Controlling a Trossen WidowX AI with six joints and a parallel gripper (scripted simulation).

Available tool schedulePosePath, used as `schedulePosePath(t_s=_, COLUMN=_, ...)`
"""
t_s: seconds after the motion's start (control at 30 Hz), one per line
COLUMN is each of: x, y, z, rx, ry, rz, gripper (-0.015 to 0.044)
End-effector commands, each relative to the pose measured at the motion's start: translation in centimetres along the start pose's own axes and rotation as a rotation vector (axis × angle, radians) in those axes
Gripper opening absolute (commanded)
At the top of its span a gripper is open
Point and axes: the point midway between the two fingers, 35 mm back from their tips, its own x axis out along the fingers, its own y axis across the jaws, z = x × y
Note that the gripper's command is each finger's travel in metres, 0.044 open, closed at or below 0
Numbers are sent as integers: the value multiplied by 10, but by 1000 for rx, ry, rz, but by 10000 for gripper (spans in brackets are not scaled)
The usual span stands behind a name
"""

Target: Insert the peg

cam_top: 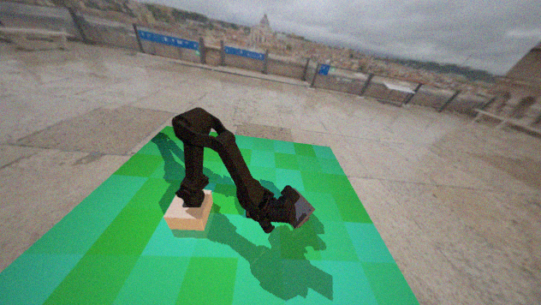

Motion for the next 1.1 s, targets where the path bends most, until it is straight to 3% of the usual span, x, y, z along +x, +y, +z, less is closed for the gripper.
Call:
schedulePosePath(t_s=0.0, x=3, y=1, z=0, rx=8, ry=0, rz=3, gripper=0)
schedulePosePath(t_s=1.07, x=19, y=0, z=0, rx=8, ry=0, rz=2, gripper=0)
